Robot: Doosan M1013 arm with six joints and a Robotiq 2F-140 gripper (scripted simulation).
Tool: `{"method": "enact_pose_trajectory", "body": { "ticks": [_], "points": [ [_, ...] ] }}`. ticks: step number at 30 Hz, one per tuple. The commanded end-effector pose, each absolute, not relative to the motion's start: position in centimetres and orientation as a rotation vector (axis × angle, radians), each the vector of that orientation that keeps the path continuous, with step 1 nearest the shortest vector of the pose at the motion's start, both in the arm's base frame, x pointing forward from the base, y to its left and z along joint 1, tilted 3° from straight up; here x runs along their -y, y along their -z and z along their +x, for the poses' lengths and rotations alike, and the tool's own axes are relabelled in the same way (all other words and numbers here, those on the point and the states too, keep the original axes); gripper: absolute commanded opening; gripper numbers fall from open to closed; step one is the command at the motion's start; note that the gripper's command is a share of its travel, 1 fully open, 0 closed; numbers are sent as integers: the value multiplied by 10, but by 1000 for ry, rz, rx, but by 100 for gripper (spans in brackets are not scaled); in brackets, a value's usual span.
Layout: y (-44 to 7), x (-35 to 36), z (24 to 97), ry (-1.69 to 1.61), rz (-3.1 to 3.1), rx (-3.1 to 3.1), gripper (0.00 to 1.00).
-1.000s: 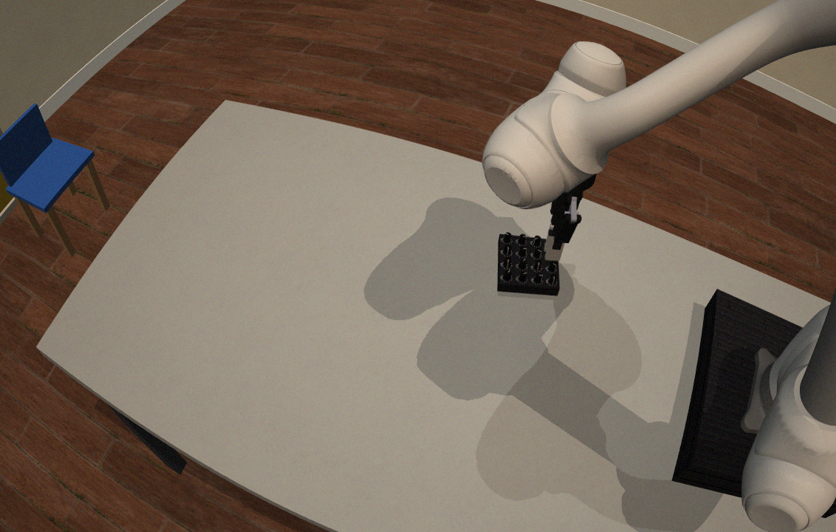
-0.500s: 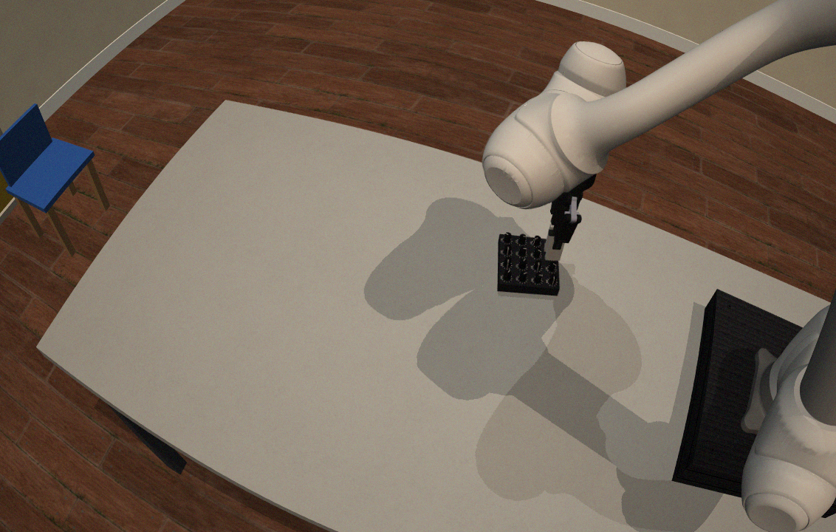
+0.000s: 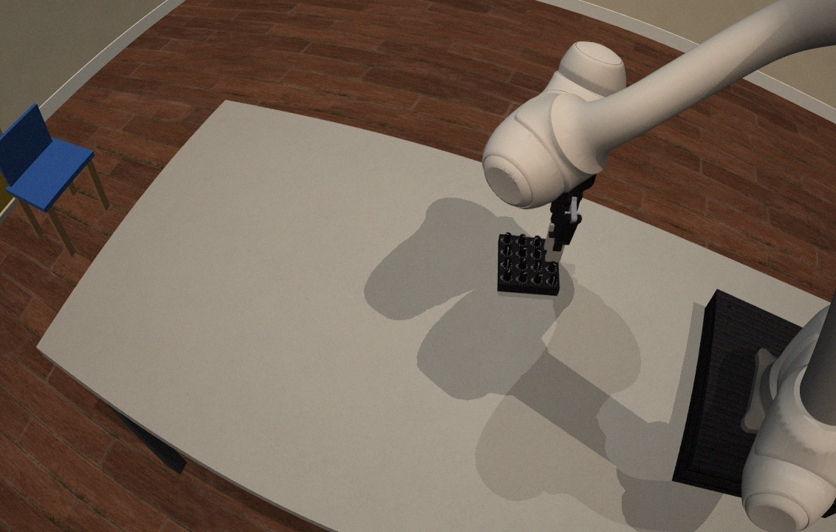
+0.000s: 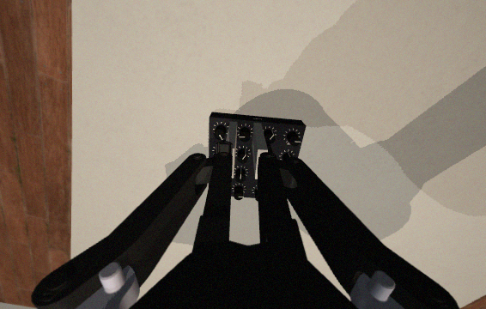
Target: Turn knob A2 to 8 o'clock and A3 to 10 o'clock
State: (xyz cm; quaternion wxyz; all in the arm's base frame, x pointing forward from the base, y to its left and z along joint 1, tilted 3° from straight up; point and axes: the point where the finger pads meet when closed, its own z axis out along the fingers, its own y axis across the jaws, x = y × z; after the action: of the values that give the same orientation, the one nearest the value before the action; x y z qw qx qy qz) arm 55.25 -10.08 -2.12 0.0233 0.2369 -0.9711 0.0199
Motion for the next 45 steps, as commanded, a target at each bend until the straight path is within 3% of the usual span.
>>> {"method": "enact_pose_trajectory", "body": {
  "ticks": [1, 45],
  "points": [
    [21, 101, 553, -61, 733, 3006, 12],
    [-17, 99, 554, -62, 727, 3008, 12]
  ]
}}
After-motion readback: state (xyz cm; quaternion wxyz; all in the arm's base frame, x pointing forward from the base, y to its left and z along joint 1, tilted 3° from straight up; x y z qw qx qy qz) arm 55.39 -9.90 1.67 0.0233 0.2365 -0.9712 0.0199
